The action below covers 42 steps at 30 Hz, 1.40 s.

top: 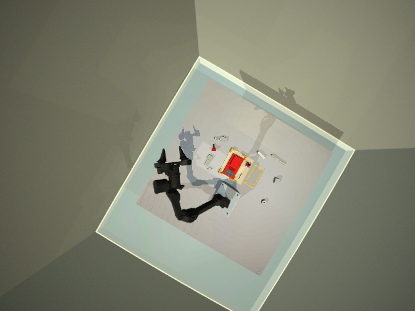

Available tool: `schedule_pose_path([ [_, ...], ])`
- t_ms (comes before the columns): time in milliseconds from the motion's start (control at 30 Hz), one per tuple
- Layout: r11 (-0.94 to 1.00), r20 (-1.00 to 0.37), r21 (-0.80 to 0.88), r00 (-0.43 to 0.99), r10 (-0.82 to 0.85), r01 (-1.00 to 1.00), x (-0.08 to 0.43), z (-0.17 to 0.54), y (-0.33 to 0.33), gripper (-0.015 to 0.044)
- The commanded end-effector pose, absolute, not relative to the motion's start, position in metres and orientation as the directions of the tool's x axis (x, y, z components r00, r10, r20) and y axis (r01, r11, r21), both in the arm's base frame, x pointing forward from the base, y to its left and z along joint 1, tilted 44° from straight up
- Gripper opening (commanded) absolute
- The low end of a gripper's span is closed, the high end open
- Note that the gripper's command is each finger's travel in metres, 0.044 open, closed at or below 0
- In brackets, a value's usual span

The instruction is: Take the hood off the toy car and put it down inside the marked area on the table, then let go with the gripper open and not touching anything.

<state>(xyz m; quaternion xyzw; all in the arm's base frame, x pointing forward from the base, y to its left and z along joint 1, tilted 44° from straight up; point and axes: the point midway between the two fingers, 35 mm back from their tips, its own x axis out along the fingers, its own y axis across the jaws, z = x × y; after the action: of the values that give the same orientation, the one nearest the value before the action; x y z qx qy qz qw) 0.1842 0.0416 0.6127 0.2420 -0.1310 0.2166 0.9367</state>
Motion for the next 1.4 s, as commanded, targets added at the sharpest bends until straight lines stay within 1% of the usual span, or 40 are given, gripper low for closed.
schedule_pose_path([
  [0,0.804,0.23,0.436,0.913,0.336,-0.405,0.23,0.58,0.032,0.044],
  [133,0.815,0.099,0.474,0.94,0.327,-0.334,0.273,0.539,0.022,0.044],
  [333,0.819,-0.084,0.502,0.927,0.367,-0.279,0.316,0.477,0.02,0.044],
  [500,0.823,-0.233,0.519,0.888,0.396,-0.231,0.345,0.422,0.017,0.044],
  [667,0.831,-0.408,0.531,0.81,0.422,-0.165,0.372,0.351,0.009,0.044],
  [867,0.827,-0.581,0.553,0.665,0.469,-0.1,0.385,0.264,0.002,0.044],
  [1033,0.81,-0.686,0.585,0.504,0.525,-0.049,0.38,0.192,-0.001,0.044],
  [1200,0.777,-0.737,0.63,0.321,0.595,0.008,0.361,0.124,0.0,0.044],
  [1367,0.722,-0.725,0.688,0.132,0.677,0.078,0.33,0.065,0.004,0.044],
])
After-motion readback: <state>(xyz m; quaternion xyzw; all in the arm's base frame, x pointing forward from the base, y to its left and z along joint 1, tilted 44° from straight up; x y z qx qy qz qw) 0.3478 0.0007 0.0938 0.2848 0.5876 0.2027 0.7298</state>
